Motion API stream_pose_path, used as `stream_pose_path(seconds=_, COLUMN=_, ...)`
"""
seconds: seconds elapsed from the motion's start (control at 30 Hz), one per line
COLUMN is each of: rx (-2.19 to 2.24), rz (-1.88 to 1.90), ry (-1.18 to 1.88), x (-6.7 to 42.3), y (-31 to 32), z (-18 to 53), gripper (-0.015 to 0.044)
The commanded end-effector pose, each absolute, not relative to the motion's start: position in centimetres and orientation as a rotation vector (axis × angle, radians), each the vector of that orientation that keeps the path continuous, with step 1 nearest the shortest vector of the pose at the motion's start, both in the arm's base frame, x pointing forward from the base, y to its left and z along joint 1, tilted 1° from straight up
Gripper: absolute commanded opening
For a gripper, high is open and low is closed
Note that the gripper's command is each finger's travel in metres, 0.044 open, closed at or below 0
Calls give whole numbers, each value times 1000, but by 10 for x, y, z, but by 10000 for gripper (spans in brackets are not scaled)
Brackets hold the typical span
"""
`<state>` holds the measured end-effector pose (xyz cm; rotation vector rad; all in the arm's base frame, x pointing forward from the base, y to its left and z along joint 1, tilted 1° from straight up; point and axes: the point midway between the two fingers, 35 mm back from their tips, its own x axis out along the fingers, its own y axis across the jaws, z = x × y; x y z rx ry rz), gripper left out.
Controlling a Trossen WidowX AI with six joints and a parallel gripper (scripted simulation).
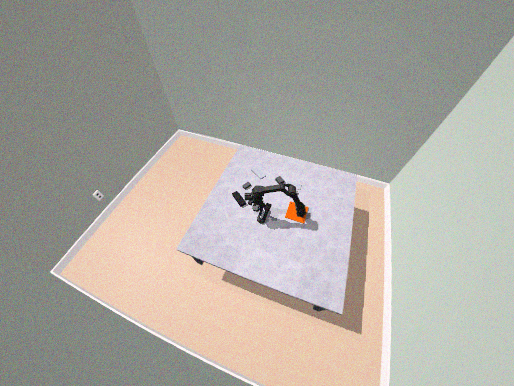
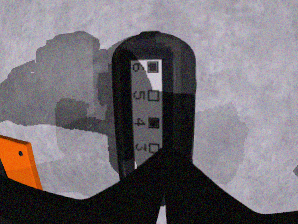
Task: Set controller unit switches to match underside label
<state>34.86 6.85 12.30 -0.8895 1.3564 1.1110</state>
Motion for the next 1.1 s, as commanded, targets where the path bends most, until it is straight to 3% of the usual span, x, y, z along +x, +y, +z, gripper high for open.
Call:
stream_pose_path(seconds=0.0, rx=-1378, rz=1775, ry=878, x=357, y=69, z=122, gripper=0)
stream_pose_path(seconds=0.47, rx=-1775, rz=2247, ry=150, x=361, y=68, z=129, gripper=0)
stream_pose_path(seconds=1.07, rx=-1779, rz=2251, ry=141, x=361, y=68, z=129, gripper=0)
